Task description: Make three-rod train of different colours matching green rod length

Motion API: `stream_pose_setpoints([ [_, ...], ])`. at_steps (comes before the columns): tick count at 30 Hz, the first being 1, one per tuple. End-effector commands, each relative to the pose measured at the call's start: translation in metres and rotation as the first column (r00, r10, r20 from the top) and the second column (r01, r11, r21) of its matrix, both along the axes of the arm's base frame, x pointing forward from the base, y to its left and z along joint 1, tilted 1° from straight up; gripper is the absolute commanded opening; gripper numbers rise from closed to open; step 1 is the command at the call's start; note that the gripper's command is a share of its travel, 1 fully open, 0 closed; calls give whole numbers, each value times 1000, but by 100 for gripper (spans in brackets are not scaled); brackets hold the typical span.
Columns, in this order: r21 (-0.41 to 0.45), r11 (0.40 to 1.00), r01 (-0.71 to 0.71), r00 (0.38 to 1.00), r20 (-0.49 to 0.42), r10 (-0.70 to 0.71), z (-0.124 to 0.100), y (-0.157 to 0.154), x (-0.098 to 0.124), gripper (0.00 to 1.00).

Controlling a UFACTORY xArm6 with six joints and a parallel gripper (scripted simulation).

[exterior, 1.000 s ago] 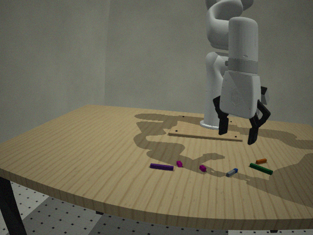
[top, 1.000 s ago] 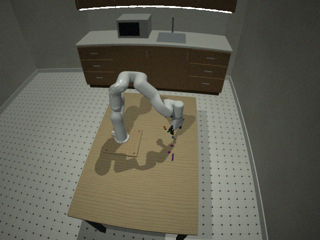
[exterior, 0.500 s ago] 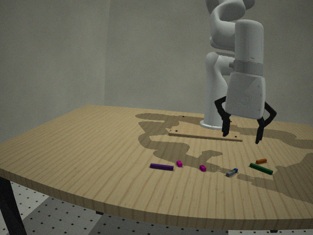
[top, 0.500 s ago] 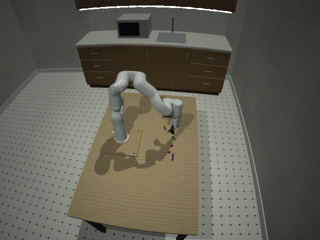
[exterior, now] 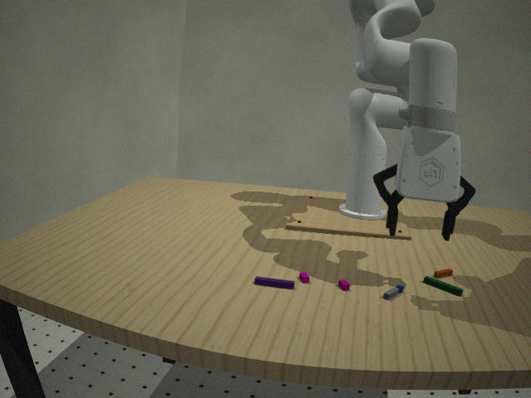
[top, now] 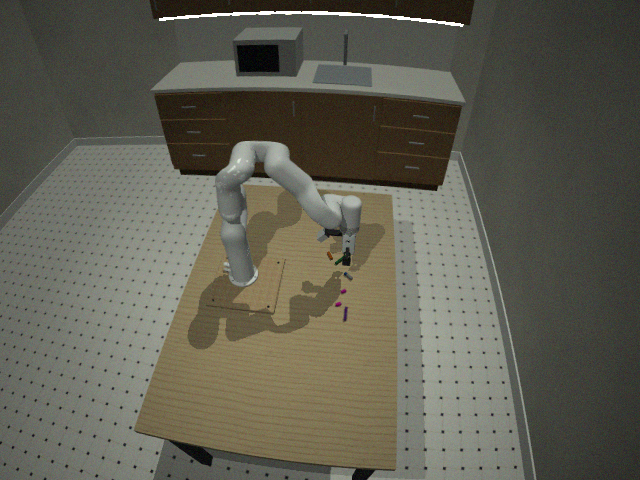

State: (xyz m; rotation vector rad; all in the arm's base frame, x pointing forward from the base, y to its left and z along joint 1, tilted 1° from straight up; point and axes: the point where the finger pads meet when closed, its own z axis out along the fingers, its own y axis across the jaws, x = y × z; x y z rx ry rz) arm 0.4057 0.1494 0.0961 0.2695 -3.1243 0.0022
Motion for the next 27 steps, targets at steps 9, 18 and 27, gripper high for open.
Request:
stream_pose_setpoints([
  [9,13,934,-358,934,5,358,-1,14,-13,100],
  [18,13,821,-570,821,8,570,-3,23,-23,100],
  [27,12,673,-740,673,10,740,-5,31,-33,100],
])
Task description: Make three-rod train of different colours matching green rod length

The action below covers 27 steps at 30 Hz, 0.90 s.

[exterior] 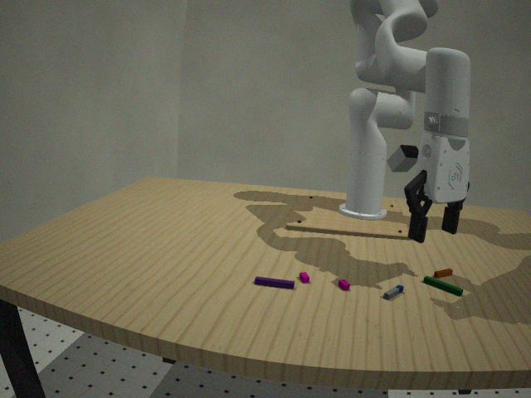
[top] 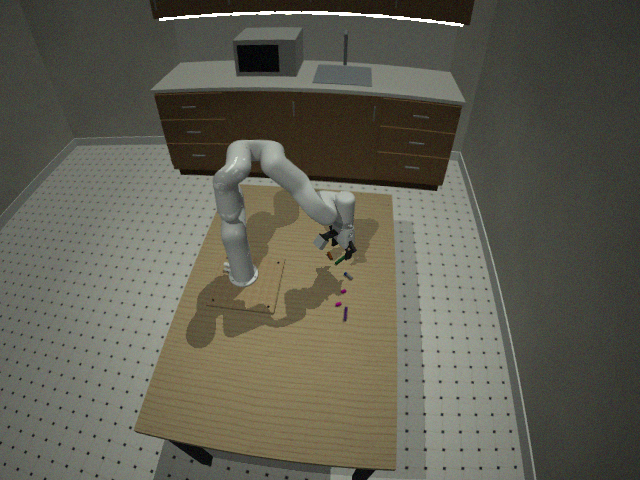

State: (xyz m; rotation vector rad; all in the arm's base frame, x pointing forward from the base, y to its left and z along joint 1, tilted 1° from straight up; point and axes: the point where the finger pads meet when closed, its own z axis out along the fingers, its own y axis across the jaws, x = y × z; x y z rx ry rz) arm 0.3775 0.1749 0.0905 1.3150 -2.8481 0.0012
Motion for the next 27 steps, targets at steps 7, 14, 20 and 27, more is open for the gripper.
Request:
stream_pose_setpoints([
  [7,13,947,-321,947,3,321,-1,11,-12,100],
  [14,13,876,-482,876,5,482,-3,17,-20,100],
  [20,13,790,-613,790,7,613,-4,21,-27,100],
  [27,12,682,-731,682,8,731,-6,26,-34,100],
])
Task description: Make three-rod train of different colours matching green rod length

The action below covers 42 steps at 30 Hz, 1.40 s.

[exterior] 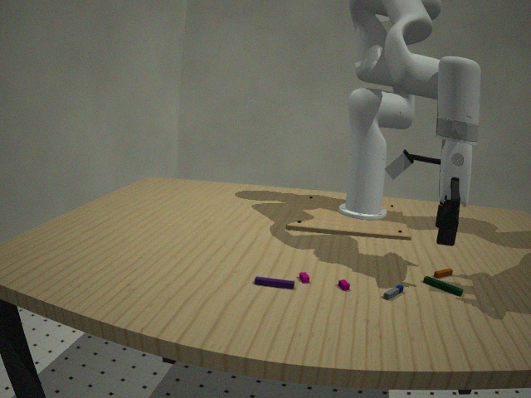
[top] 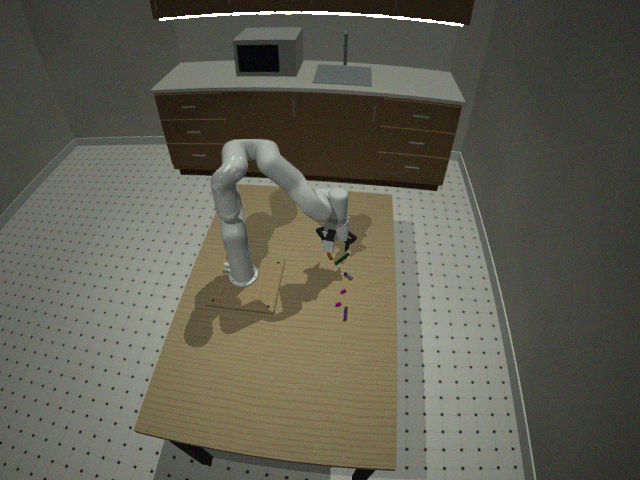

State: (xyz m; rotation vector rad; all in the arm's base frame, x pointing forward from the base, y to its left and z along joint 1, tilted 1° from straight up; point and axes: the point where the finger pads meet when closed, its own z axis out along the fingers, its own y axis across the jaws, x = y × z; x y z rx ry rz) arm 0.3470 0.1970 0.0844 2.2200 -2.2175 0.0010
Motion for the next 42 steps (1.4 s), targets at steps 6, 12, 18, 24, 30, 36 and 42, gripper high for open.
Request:
stream_pose_setpoints([
  [6,14,960,-280,960,1,280,-1,8,-11,100],
  [12,14,902,-431,902,3,431,-3,13,-18,100],
  [18,14,851,-525,851,4,525,-3,15,-23,100],
  [24,13,812,-584,812,5,584,-4,17,-26,100],
  [30,13,811,-585,811,5,585,-4,17,-27,24],
  [36,13,811,-585,811,5,585,-4,17,-27,24],
  [42,13,811,-585,811,5,585,-4,17,-27,24],
])
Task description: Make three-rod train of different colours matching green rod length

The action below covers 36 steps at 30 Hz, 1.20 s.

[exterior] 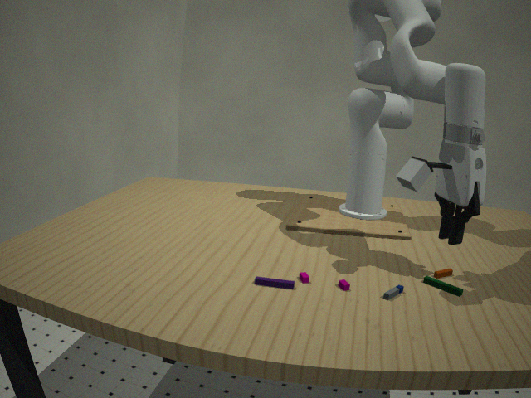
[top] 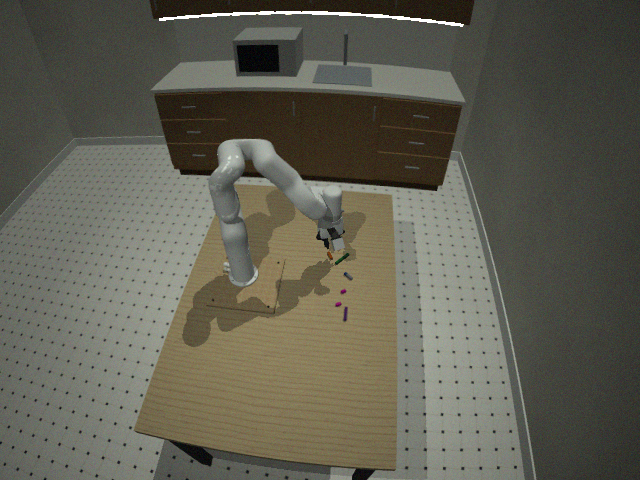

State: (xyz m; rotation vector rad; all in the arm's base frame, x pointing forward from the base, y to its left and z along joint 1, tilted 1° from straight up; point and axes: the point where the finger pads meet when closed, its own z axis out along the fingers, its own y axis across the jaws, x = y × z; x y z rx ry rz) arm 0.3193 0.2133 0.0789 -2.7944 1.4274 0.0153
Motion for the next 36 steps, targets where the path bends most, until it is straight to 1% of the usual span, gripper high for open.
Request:
stream_pose_setpoints([
  [1,2,1000,0,1000,3,0,1,1,1,24],
  [27,2,1000,-2,1000,3,1,1,1,1,24],
  [36,3,1000,-17,1000,3,17,-3,1,1,24],
])
